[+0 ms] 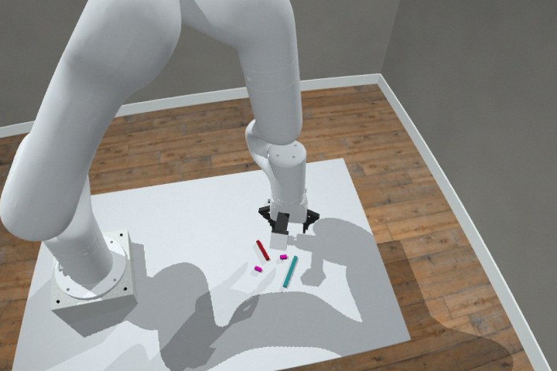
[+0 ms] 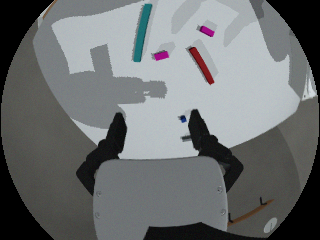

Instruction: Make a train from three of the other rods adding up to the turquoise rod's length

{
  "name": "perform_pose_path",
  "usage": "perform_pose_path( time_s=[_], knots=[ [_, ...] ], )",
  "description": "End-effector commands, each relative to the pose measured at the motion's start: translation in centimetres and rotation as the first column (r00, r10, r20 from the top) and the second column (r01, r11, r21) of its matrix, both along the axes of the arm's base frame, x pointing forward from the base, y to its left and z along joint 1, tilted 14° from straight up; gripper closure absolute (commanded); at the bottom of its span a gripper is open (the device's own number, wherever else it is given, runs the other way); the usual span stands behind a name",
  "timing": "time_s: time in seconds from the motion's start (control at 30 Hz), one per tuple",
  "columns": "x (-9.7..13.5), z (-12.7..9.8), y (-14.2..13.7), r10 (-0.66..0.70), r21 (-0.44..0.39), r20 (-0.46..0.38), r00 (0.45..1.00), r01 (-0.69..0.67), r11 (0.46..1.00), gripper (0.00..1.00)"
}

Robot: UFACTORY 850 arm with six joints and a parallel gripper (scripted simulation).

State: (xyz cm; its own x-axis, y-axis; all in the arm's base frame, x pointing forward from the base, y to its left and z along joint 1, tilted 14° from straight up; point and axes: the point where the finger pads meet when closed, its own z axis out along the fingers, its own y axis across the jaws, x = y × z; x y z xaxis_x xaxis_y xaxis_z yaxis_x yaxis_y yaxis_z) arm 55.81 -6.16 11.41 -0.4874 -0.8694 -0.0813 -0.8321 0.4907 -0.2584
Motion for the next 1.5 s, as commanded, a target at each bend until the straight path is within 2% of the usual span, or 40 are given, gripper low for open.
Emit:
perform_pose_path(
  time_s=[0.0,0.27,0.33,0.4,0.6,0.83,0.9,1.1,1.27,1.47],
  knots=[
    [-0.3,0.0,-0.7,0.164,0.021,-0.023,0.986,-0.163,0.986,0.0],
    [-1.0,-0.1,-1.9,0.4,-0.041,-0.04,0.916,-0.401,0.915,0.0],
    [-1.0,-0.1,-1.9,0.4,-0.041,-0.04,0.916,-0.401,0.915,0.0],
    [-1.3,-0.2,-2.4,0.495,-0.067,-0.053,0.867,-0.498,0.865,0.0],
    [-1.8,-0.3,-3.2,0.636,-0.105,-0.079,0.768,-0.641,0.761,0.0],
    [-2.4,-0.4,-4.3,0.781,-0.144,-0.121,0.613,-0.789,0.597,0.0],
    [-2.4,-0.4,-4.3,0.781,-0.144,-0.121,0.613,-0.789,0.597,0.0],
    [-2.8,-0.5,-4.9,0.848,-0.163,-0.15,0.508,-0.859,0.486,0.0],
    [-2.9,-0.5,-5.0,0.866,-0.167,-0.159,0.474,-0.878,0.449,0.0],
    [-2.9,-0.5,-5.1,0.868,-0.168,-0.16,0.469,-0.88,0.444,0.0]
  ],
)
